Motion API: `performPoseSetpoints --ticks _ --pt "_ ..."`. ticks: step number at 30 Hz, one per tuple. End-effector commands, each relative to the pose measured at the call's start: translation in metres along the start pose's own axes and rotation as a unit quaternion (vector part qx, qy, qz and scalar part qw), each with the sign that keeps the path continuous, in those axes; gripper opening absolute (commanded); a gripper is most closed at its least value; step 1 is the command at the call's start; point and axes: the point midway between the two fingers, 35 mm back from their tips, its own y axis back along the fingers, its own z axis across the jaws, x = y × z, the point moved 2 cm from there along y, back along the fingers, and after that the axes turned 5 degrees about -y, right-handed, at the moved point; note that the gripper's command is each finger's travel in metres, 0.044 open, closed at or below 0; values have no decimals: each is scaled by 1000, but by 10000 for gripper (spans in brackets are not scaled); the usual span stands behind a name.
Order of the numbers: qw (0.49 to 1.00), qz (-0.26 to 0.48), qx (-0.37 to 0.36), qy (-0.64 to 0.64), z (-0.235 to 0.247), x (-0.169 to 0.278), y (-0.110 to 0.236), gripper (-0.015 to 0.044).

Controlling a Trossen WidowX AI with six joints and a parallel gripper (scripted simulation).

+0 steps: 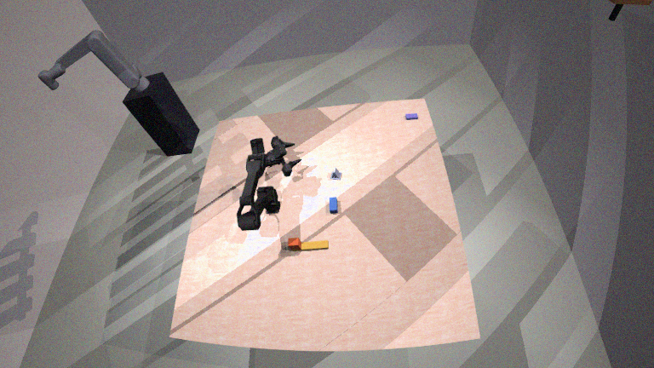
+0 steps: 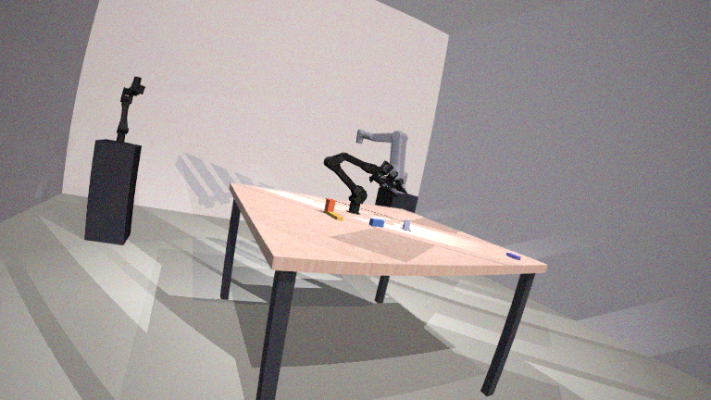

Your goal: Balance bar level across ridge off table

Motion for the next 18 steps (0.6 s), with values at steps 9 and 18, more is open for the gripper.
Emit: performPoseSetpoints --ticks 9,18 --pt "998 7 45 38 -9 -11 -10 315" --pt "992 23 97 78 -21 -23 -20 315"
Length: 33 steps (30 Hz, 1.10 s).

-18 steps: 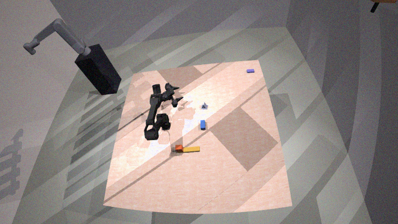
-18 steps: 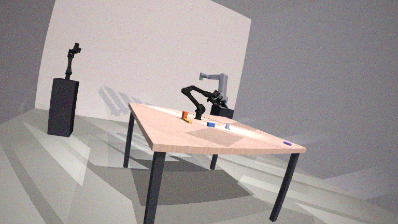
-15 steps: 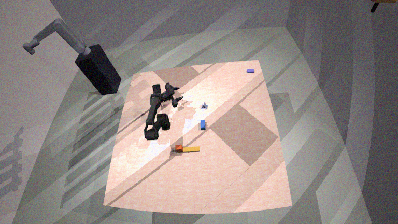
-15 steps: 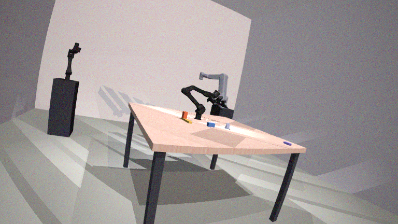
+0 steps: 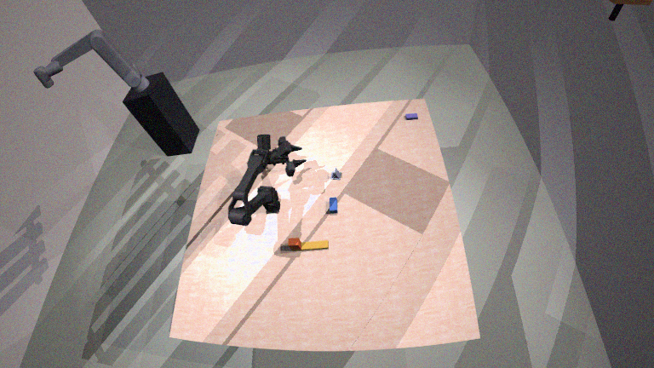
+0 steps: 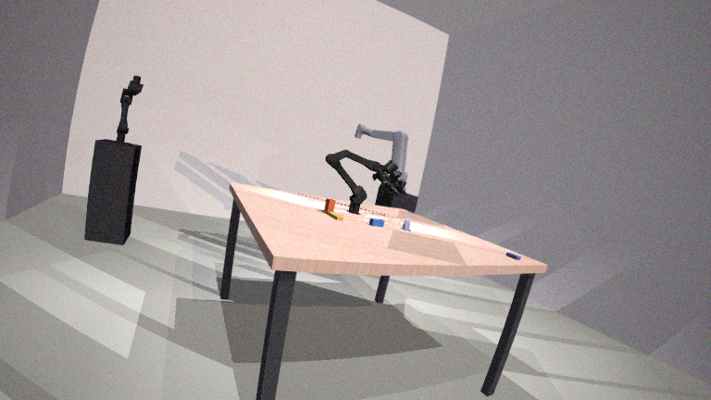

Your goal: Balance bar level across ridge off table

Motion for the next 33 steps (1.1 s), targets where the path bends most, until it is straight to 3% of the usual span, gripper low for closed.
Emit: performPoseSetpoints --ticks 1,33 --pt "999 11 24 23 -6 -6 -6 315" --pt "967 123 185 128 -68 -42 -39 315"
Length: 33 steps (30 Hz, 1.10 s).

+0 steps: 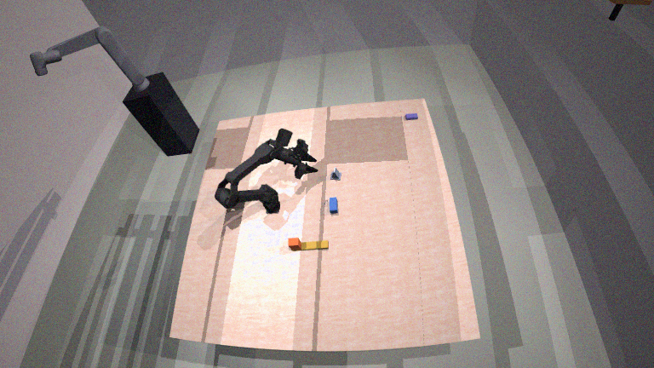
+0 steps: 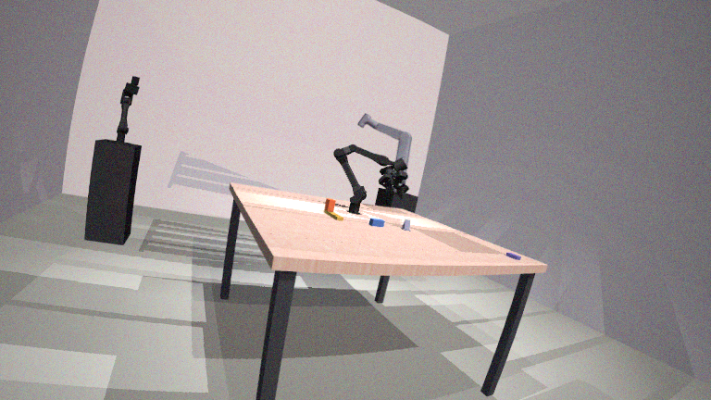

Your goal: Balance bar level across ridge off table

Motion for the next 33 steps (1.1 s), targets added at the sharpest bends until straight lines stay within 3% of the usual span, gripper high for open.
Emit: performPoseSetpoints --ticks 1,33 --pt "1000 22 16 15 -9 -3 -6 315" --pt "976 186 96 56 -90 -13 -38 315"
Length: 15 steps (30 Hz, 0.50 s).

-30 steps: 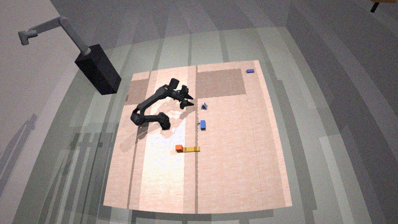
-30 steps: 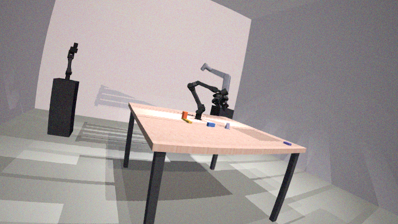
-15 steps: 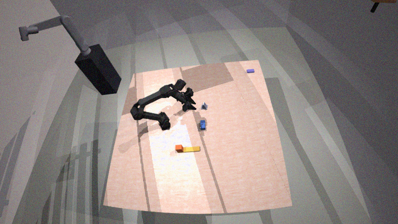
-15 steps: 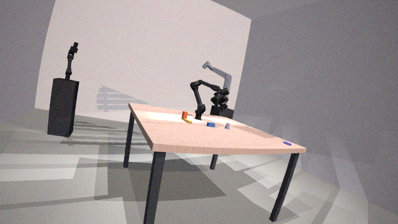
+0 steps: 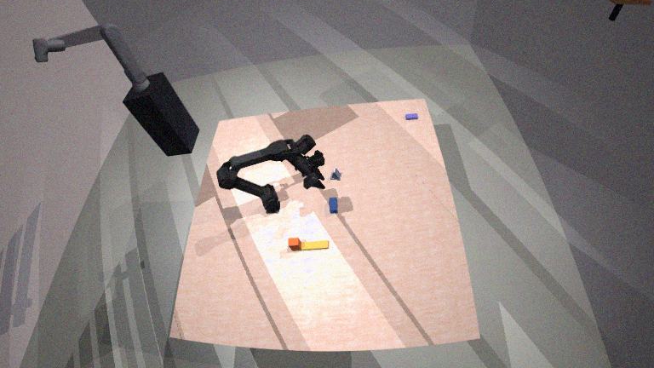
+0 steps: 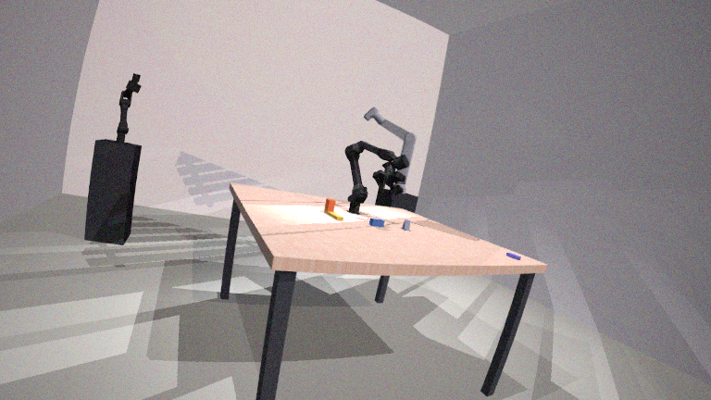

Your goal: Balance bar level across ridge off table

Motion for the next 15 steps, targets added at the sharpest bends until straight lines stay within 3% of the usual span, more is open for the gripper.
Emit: performPoseSetpoints --ticks 1,15 --pt "1000 25 3 5 -11 0 -6 315" --pt "995 100 5 10 -49 5 -21 315"
